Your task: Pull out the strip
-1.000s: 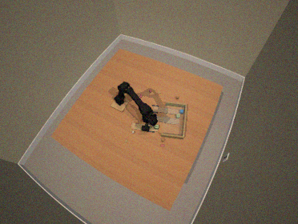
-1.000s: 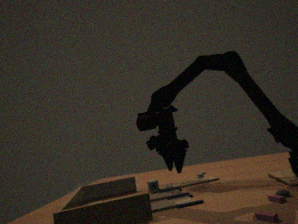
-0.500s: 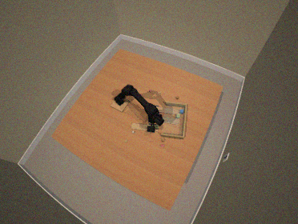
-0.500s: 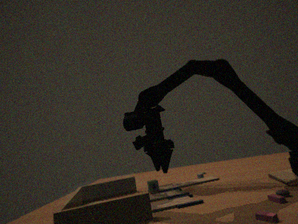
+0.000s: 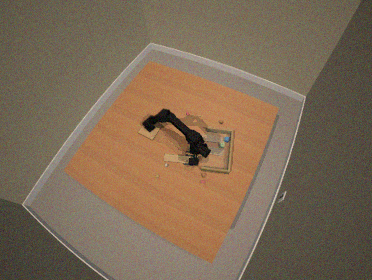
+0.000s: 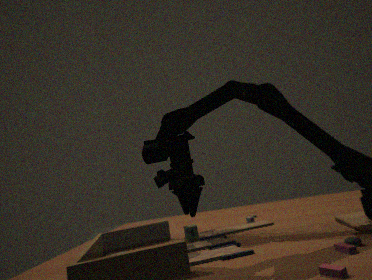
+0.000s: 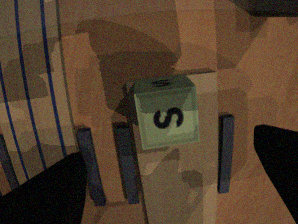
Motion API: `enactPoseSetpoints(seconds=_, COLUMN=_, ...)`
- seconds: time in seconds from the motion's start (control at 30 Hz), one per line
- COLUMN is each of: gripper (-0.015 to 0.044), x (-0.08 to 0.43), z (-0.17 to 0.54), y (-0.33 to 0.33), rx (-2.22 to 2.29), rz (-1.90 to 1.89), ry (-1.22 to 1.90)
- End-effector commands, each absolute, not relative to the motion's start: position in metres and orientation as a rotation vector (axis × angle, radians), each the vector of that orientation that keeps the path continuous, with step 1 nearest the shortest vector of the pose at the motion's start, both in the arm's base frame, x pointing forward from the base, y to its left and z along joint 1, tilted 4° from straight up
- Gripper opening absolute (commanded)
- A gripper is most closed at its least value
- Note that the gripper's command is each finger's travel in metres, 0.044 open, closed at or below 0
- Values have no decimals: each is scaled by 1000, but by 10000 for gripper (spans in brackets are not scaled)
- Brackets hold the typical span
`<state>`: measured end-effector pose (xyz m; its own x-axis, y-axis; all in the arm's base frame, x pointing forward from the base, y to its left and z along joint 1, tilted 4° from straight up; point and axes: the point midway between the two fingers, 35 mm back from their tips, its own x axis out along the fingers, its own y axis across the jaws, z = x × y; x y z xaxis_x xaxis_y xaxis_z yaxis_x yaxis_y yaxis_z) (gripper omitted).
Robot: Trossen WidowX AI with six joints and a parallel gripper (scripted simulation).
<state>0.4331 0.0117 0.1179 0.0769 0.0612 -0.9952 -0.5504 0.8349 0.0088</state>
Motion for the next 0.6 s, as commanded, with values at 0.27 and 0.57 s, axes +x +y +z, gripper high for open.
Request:
enactPoseSetpoints(seconds=0.27, gripper=250, x=439, z=101, y=13, rx=-424, rz=471, ry=1427)
enactPoseSetpoints(seconds=0.57, gripper=250, x=440, z=86, y=14, rx=-424, rz=471, ry=1427)
